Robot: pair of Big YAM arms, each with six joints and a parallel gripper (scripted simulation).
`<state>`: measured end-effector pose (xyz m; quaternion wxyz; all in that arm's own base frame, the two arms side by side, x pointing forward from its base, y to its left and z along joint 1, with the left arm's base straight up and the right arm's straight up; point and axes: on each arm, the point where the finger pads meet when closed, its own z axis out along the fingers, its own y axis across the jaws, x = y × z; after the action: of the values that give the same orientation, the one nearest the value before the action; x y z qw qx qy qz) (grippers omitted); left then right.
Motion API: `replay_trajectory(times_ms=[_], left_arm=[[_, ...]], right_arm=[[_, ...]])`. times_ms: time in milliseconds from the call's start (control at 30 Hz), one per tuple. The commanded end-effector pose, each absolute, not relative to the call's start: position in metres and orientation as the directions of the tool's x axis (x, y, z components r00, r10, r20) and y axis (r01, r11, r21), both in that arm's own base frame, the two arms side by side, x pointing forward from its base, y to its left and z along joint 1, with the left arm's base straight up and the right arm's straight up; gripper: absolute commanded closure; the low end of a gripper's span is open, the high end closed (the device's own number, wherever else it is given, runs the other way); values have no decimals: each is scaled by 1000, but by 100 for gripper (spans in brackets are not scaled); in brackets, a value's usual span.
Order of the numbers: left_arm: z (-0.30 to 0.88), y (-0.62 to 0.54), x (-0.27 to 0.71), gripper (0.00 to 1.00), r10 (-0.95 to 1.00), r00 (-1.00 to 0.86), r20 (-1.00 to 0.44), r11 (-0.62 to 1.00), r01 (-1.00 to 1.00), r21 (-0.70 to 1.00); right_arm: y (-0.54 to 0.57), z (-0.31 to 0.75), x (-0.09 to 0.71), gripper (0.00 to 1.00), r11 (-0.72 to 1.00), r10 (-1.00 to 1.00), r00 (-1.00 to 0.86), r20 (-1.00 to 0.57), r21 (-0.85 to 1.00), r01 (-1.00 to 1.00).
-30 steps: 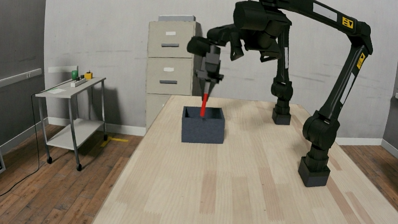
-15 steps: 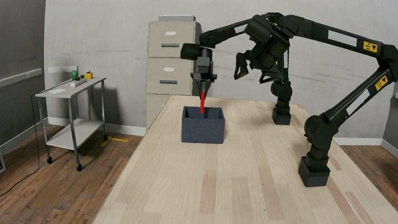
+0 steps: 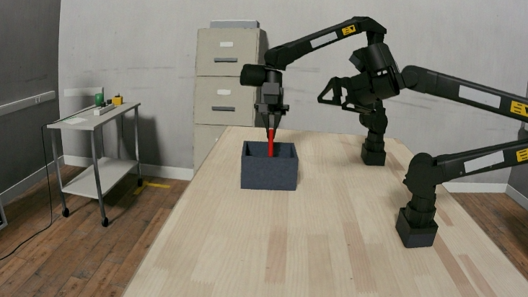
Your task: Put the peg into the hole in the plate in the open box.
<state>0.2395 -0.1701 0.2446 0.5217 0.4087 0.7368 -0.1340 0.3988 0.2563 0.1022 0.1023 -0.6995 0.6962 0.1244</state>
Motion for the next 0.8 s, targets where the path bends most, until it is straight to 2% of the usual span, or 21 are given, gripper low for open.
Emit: replay_trajectory(times_ms=[0, 33, 200, 567, 633, 767], left_arm=[[257, -179, 239, 0, 328, -160, -931, 712, 689, 133], [258, -183, 235, 0, 270, -160, -949, 728, 680, 92], [259, -195, 221, 0, 91, -142, -986, 749, 662, -26], [271, -194, 223, 0, 98, -112, -989, 755, 656, 1], [271, -194, 223, 0, 98, -112, -989, 754, 657, 0], [271, -194, 223, 0, 98, -112, -989, 754, 657, 0]], right_arm=[[254, 99, 407, 93, -5, -945, -1, -327, 17, -1000], [259, 116, 417, 93, -5, -938, 14, -346, -26, -1000], [257, 108, 413, 93, -5, -940, 9, -340, -11, -1000], [254, 111, 408, 93, -6, -940, 15, -340, -26, -1000], [262, 120, 426, 93, -6, -936, 25, -351, -56, -998], [252, 107, 407, 93, -5, -941, 16, -338, -31, -999]])
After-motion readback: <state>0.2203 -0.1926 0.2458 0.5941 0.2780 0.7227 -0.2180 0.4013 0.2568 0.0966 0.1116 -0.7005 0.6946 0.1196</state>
